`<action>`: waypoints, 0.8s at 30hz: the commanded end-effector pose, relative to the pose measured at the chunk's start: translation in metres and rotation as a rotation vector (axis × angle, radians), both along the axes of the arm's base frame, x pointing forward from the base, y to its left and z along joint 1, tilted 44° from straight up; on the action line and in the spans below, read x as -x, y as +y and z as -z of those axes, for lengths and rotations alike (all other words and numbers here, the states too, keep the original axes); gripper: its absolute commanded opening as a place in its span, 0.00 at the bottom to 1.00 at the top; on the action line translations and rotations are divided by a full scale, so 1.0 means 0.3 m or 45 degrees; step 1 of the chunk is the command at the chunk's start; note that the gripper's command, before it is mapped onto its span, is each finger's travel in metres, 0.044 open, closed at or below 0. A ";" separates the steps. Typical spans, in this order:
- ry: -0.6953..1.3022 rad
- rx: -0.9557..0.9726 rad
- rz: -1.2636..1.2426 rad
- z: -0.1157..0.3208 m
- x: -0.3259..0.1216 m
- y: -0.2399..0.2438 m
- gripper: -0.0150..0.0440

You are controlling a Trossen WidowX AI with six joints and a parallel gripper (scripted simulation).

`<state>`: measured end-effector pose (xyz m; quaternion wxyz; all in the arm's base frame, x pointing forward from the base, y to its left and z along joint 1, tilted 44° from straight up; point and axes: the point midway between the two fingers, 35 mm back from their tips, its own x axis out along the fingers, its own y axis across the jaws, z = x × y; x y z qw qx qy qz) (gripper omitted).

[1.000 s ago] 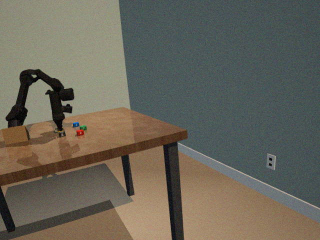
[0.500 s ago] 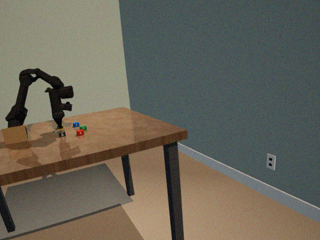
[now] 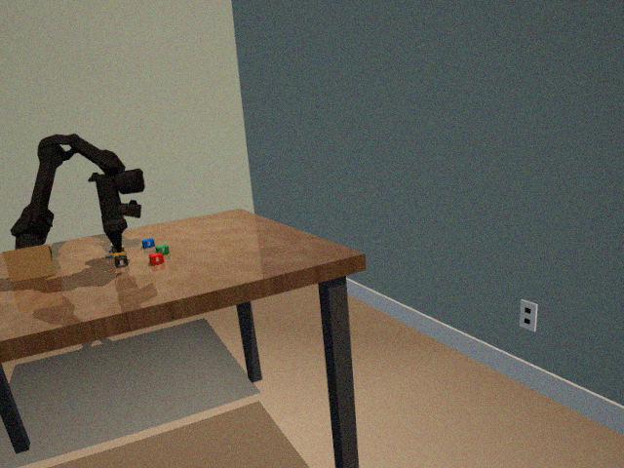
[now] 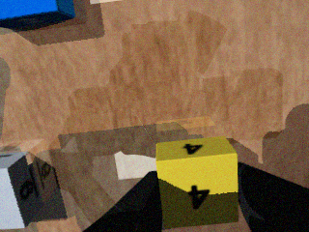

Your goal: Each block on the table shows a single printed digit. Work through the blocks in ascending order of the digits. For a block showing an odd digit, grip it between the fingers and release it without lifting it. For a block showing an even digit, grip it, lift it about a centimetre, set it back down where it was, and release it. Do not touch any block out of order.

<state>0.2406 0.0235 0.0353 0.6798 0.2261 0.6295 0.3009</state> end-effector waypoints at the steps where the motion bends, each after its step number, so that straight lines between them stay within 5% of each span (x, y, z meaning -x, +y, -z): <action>1: 0.008 -0.003 0.001 0.017 0.004 0.016 0.46; 13: 0.008 -0.003 0.001 0.021 0.004 0.020 0.46; 24: 0.008 -0.003 0.001 0.021 0.004 0.020 0.93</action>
